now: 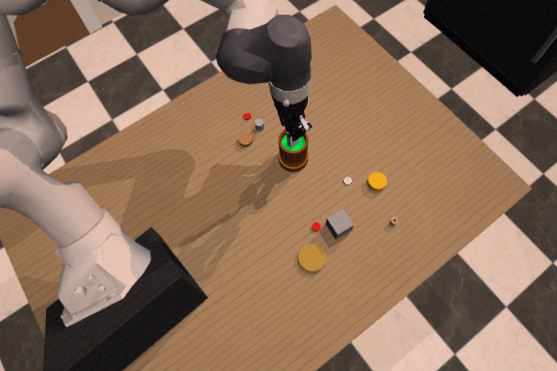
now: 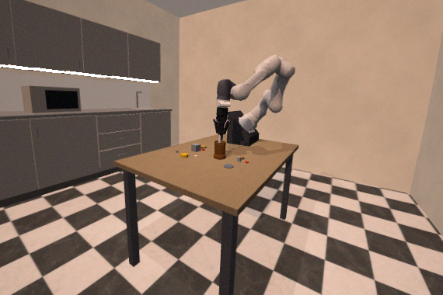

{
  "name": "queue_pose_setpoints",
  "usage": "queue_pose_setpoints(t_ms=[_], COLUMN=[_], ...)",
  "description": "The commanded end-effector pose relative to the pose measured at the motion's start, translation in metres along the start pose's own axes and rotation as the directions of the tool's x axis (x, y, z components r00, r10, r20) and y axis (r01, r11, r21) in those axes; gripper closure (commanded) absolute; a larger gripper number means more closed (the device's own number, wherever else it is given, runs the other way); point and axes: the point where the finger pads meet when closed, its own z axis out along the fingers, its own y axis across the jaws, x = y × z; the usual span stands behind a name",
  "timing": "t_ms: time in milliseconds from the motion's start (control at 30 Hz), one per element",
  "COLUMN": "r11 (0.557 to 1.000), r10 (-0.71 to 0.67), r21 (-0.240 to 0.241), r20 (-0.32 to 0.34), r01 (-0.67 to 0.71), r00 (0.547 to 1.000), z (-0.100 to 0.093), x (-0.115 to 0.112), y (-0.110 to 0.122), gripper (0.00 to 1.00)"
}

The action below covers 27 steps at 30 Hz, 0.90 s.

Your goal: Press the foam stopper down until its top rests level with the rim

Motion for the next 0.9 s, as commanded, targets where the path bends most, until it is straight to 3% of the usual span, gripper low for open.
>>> queue_pose_setpoints(t_ms=[0,400,867], r11=[1.0,1.0,1.0], r10=[-0.003,-0.003,-0.003], r21=[0.017,0.017,0.017], r20=[0.024,0.024,0.024], r01=[0.003,0.003,0.003], r00=[1.0,1.0,1.0], z=[0.007,-0.015,-0.054], x=[-0.008,-0.004,0.002], y=[-0.007,-0.004,0.0], gripper=[1.0,1.0,1.0])
